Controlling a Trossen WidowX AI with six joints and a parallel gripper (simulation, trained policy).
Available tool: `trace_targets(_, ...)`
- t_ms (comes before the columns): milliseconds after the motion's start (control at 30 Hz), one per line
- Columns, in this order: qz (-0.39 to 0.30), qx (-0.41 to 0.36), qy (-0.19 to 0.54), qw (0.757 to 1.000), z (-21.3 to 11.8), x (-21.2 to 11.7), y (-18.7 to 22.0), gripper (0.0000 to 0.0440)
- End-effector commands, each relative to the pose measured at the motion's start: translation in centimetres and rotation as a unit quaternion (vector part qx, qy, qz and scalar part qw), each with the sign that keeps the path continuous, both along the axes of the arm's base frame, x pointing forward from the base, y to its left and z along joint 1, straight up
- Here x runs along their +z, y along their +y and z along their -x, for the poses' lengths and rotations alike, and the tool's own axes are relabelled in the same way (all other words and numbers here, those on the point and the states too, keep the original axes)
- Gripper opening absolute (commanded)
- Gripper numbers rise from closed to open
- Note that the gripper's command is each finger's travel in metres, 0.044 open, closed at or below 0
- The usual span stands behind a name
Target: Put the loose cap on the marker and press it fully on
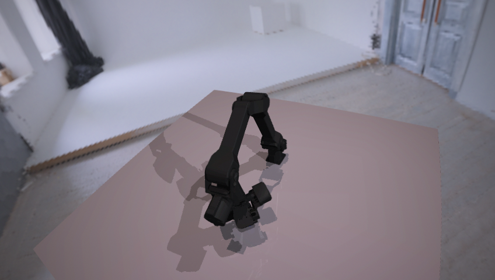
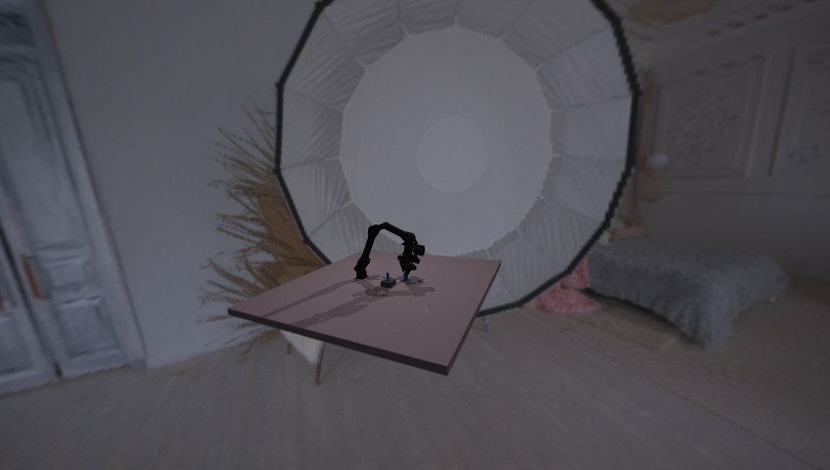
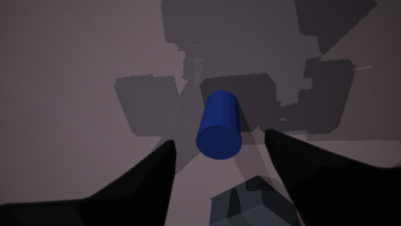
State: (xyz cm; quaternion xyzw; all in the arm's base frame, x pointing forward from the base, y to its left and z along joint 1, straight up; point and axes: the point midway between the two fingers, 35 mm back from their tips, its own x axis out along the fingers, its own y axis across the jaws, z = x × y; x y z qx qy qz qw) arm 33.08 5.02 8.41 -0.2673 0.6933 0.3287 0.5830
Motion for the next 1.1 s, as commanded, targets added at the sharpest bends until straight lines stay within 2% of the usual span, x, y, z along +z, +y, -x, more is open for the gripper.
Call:
trace_targets(0,0.002,0.010,0.007,1.000,0.3,-0.9,0.0,0.0278)
trace_targets(167,0.005,0.023,0.010,1.000,0.5,-1.7,0.1,0.0269)
trace_targets(333,0.008,0.033,0.008,0.999,0.6,-2.2,0.1,0.0236)
trace_targets(367,0.009,0.035,0.006,0.999,0.6,-2.3,0.1,0.0221)
trace_targets(567,0.013,0.040,-0.009,0.999,0.7,-1.5,0.1,0.0066)
trace_targets(1067,0.012,0.027,-0.054,0.998,0.3,4.0,-1.8,0.0053)
